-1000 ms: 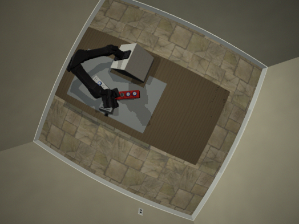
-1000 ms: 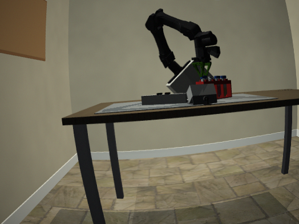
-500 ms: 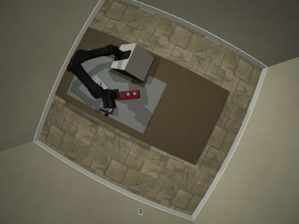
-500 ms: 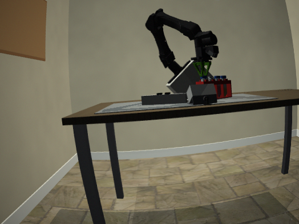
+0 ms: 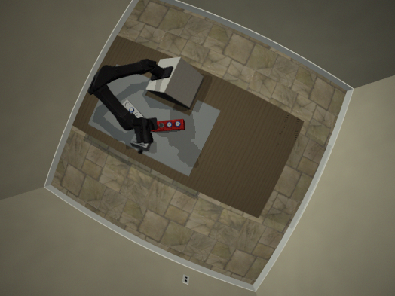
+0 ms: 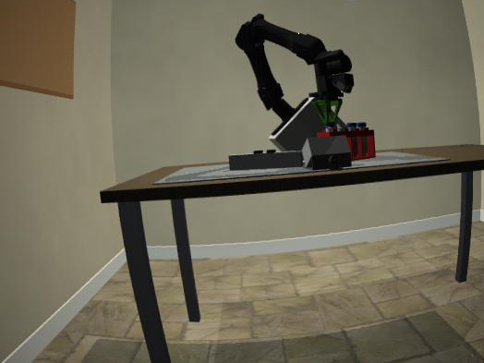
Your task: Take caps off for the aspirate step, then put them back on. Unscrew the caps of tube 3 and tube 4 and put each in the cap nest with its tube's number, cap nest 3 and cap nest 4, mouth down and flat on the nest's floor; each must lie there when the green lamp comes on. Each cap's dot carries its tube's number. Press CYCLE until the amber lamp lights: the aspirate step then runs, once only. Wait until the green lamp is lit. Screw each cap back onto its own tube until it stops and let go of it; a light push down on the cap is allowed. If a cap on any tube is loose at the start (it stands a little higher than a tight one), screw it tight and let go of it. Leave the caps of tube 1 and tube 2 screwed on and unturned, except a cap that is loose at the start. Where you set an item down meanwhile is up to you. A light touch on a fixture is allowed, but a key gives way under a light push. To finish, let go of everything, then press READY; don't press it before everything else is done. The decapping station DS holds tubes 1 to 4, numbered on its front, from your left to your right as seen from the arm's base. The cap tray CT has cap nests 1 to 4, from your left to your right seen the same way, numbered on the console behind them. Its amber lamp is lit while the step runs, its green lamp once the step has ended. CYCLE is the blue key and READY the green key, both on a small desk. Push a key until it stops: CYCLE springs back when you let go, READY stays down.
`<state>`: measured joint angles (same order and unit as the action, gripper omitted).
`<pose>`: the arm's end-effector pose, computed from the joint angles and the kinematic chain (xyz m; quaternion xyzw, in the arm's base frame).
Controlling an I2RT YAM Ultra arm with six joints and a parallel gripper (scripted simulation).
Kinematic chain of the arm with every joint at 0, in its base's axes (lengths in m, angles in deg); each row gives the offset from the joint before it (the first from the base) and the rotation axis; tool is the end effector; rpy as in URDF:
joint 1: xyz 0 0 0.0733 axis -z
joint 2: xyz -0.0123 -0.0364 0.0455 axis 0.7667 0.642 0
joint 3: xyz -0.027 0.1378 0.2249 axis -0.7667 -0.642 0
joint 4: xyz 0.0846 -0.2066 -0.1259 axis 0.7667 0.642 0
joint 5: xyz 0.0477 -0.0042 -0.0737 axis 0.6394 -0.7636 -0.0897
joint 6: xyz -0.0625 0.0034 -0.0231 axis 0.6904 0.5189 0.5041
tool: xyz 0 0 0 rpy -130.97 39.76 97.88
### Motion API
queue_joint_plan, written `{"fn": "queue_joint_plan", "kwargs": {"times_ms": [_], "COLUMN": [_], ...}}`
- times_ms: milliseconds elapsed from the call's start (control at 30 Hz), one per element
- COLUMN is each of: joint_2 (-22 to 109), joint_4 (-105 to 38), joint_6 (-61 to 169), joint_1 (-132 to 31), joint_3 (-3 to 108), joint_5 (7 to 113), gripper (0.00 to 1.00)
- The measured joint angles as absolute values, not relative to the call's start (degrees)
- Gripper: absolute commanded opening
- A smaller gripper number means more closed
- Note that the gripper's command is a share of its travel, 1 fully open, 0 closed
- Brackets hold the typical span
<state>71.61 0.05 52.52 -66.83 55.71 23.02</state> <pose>0.3189 0.0642 0.0218 0.1832 -0.9171 0.3319 0.1234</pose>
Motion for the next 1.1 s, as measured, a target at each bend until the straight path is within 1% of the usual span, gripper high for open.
{"fn": "queue_joint_plan", "kwargs": {"times_ms": [567,767,1100], "joint_2": [70.01,65.99,54.16], "joint_4": [7.52,7.65,7.41], "joint_6": [49.13,41.68,17.48], "joint_1": [-70.26,-68.41,-62.15], "joint_3": [60.19,56.65,49.20], "joint_5": [24.22,23.85,21.95], "gripper": [0.00,0.00,0.00]}}
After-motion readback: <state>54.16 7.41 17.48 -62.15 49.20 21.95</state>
